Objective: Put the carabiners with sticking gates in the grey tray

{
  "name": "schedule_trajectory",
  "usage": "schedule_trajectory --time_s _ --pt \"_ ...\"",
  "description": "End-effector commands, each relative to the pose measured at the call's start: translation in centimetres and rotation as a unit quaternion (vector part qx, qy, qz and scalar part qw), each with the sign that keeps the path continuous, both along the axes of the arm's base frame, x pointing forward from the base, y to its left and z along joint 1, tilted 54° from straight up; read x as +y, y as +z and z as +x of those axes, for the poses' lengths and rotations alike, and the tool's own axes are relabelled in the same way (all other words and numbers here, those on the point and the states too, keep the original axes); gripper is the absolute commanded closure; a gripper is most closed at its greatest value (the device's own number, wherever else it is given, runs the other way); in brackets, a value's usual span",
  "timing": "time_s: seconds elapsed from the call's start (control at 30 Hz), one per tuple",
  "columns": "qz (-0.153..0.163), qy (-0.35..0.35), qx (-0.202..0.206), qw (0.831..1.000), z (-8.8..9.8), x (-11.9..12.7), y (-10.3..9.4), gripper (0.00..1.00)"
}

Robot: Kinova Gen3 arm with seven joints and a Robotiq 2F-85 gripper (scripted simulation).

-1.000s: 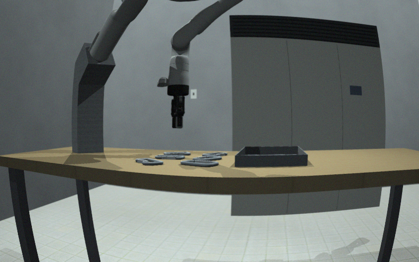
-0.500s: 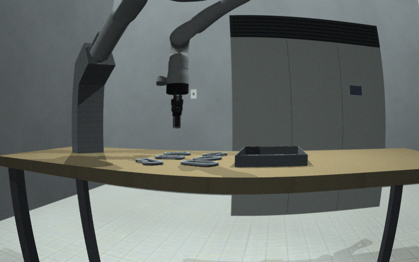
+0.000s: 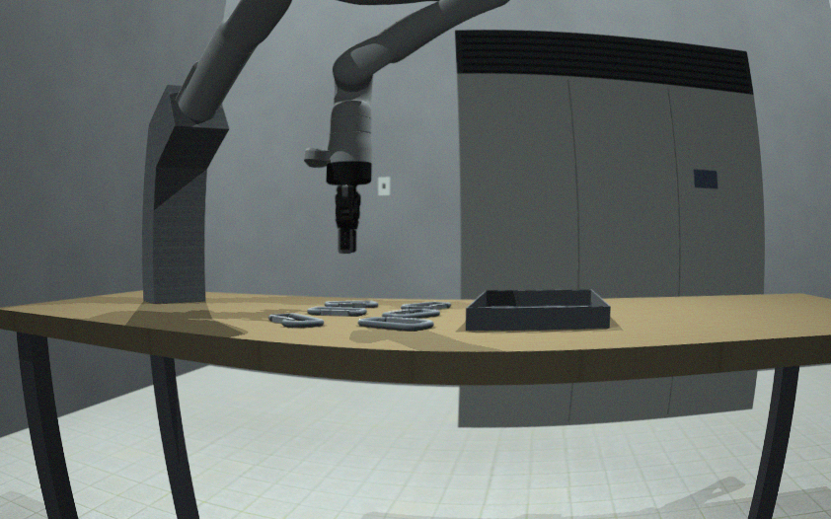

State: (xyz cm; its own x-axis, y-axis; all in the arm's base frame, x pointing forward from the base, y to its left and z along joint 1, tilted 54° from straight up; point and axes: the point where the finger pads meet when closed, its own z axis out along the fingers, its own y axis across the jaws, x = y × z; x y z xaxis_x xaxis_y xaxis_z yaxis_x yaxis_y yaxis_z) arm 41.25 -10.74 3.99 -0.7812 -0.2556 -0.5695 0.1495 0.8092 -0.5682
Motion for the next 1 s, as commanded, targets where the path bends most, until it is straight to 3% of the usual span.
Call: schedule_trajectory --time_s 0.0,0.17,0.2,0.73,0.77,0.97 --pt "0.002 -0.011 -0.002 1.0 -0.3 -1.0 0.3 0.0" --pt "0.002 -0.011 -0.002 1.0 -0.3 -1.0 0.3 0.0" --pt "0.002 -0.007 -0.001 1.0 -1.6 1.6 4.5 0.0" --pt "0.002 -0.007 -0.001 1.0 -1.6 1.6 4.5 0.0" --pt "-0.003 -0.015 0.004 1.0 -3.1 3.0 8.2 0.0" --pt "-0.003 -0.015 0.004 1.0 -3.1 3.0 8.2 0.0"
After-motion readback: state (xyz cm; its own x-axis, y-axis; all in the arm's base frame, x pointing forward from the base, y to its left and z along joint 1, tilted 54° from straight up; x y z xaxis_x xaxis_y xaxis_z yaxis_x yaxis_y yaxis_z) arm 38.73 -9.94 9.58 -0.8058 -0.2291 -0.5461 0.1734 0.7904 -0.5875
